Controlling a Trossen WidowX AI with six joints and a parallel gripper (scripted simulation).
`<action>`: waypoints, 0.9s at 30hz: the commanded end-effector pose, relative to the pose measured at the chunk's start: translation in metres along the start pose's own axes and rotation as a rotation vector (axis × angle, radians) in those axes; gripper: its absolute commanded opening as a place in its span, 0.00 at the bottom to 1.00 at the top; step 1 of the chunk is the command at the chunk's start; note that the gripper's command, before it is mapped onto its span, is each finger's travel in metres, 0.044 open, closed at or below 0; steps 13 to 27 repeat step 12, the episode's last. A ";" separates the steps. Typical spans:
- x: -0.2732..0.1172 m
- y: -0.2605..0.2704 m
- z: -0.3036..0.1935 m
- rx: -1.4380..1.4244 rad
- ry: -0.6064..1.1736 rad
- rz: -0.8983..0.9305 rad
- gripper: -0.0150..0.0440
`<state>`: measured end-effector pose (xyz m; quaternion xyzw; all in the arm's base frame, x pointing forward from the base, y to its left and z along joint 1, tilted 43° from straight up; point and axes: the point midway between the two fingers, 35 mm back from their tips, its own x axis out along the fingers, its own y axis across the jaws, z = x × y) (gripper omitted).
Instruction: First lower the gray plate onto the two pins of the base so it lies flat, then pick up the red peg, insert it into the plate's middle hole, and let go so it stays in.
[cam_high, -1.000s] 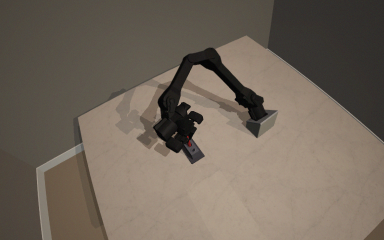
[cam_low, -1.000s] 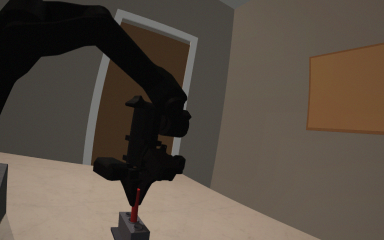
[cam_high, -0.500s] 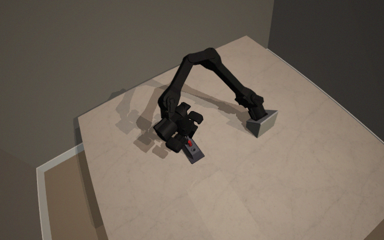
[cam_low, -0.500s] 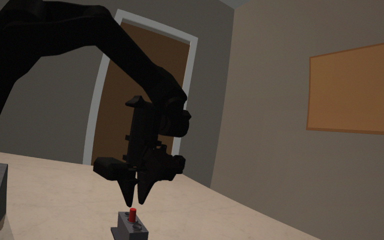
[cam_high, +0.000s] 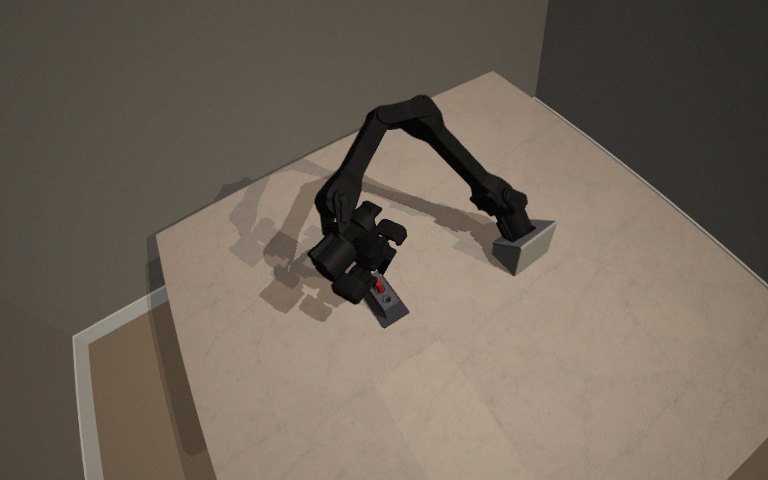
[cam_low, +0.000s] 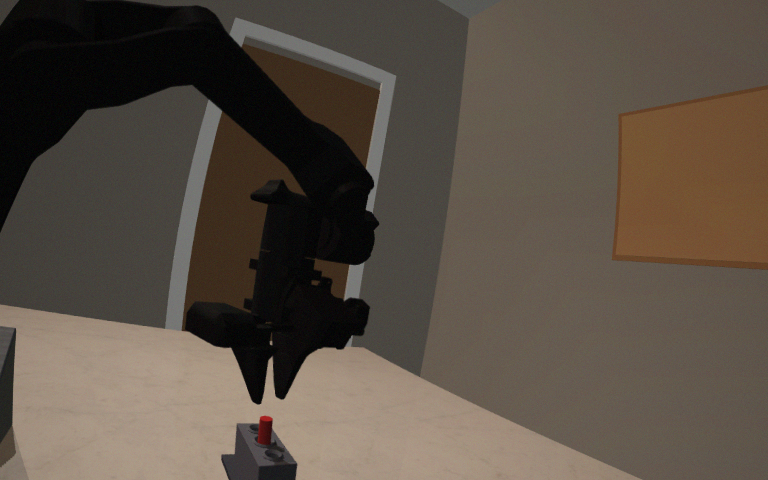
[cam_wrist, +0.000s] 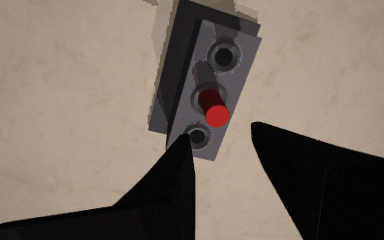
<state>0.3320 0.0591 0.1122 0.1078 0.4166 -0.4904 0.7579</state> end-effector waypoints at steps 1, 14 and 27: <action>-0.003 0.000 0.000 0.007 -0.001 -0.001 0.51; -0.012 -0.001 -0.001 0.007 0.000 -0.001 0.51; -0.012 -0.001 -0.001 0.007 0.000 -0.001 0.51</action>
